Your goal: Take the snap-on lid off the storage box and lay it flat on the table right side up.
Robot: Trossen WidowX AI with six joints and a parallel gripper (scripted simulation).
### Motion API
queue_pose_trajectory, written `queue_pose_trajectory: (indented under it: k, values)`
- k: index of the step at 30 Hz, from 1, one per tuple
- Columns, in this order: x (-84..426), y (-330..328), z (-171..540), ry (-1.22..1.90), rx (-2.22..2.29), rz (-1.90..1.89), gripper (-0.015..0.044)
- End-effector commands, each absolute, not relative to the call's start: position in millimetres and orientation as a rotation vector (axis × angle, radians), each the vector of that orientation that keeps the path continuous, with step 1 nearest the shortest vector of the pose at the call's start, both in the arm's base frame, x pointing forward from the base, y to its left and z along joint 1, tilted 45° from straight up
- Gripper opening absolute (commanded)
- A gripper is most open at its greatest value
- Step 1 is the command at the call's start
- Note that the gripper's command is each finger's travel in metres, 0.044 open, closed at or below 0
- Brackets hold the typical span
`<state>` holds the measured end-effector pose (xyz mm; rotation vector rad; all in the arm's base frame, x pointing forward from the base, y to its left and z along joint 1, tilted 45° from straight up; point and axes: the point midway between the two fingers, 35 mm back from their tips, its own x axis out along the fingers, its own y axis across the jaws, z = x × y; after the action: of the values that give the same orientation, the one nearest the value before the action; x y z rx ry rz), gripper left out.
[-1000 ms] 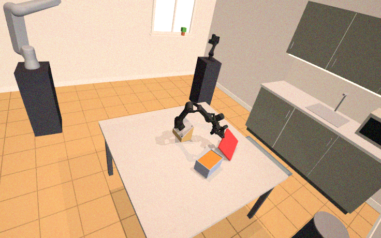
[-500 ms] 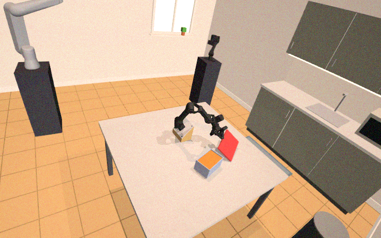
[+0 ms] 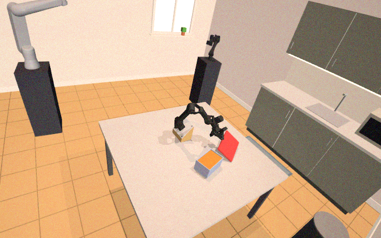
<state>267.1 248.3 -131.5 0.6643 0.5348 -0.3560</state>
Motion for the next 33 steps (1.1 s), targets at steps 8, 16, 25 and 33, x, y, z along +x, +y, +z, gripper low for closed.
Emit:
queue_pose_trajectory:
  k: [8,16,25,33]
  values:
    - [269,230,-146,0.543,0.644,-0.387,0.0]
    - [270,225,-151,0.543,0.643,-0.387,0.0]
    - [271,220,-156,0.543,0.643,-0.387,0.0]
    - [271,216,-160,0.542,0.643,-0.387,0.0]
